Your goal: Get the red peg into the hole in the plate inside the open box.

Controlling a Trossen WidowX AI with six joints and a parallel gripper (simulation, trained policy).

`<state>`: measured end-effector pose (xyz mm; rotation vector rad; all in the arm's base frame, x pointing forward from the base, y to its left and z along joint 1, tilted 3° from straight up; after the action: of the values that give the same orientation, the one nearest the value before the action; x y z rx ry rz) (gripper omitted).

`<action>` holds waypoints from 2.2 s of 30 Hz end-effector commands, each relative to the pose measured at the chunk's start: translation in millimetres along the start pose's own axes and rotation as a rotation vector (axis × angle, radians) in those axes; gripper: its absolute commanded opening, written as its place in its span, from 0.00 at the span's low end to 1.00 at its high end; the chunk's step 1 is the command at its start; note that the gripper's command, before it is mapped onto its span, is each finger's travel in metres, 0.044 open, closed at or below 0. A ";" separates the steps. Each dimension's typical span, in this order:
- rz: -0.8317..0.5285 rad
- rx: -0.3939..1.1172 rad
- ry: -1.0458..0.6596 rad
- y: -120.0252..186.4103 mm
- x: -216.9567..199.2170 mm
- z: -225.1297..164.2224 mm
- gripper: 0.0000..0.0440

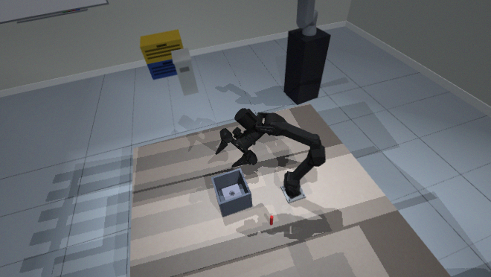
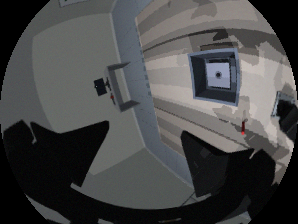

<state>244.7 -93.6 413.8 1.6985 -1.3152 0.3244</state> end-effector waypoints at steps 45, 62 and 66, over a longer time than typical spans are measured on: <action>-1.002 -0.151 0.267 -75.3 -253.2 -15.7 1.00; -1.137 -0.207 0.406 -72.2 -308.4 11.1 1.00; -1.160 -0.217 0.417 -75.0 -318.7 19.9 1.00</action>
<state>182.2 88.5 158.5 1.8013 0.0185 -0.1443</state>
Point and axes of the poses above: the point midway between the two fingers, 35 mm back from their tips, its own y axis back along the fingers, its own x axis across the jaws, z = x × y, the point moved 2 cm from there along y, back along the fingers, and after that the axes turned 13 degrees about -y, right-handed, at the moved point
